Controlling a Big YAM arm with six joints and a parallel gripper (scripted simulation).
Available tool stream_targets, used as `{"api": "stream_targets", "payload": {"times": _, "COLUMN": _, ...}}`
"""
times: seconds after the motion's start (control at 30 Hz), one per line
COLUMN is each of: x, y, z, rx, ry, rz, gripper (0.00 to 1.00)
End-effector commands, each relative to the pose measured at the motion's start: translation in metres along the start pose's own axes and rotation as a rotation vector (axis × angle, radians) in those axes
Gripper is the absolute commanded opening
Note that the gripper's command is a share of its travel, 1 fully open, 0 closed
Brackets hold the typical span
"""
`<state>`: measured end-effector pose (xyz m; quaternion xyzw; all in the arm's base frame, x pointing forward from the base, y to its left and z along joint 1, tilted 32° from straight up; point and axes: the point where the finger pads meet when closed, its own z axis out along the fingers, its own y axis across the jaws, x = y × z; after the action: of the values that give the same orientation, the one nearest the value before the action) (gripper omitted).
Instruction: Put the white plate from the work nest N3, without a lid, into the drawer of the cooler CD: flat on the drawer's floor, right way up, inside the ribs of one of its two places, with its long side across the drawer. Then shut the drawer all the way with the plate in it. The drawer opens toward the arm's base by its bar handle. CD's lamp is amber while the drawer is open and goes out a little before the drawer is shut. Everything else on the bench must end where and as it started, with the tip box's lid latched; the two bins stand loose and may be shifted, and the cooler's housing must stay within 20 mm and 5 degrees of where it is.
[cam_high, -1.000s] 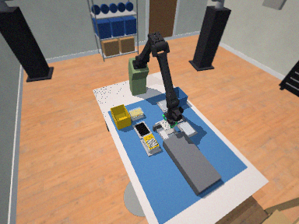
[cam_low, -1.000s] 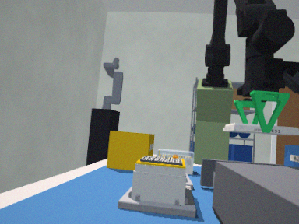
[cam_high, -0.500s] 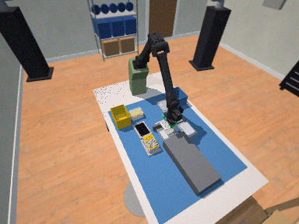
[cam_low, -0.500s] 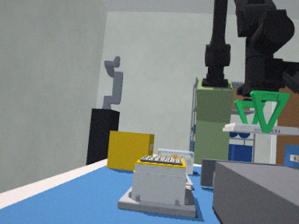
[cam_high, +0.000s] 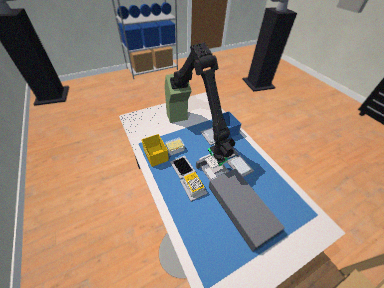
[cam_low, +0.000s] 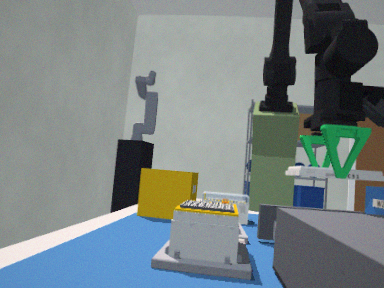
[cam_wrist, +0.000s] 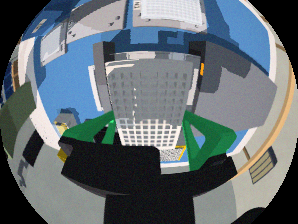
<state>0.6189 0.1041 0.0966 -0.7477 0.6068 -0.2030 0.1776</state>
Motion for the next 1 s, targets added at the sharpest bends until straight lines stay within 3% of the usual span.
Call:
{"api": "stream_targets", "payload": {"times": 0.0, "x": 0.007, "y": -0.026, "z": 0.000, "rx": 0.048, "ry": 0.003, "rz": -0.002, "gripper": 0.00}}
{"api": "stream_targets", "payload": {"times": 0.97, "x": 0.006, "y": -0.026, "z": 0.034, "rx": 0.046, "ry": 0.002, "rz": -0.004, "gripper": 0.00}}
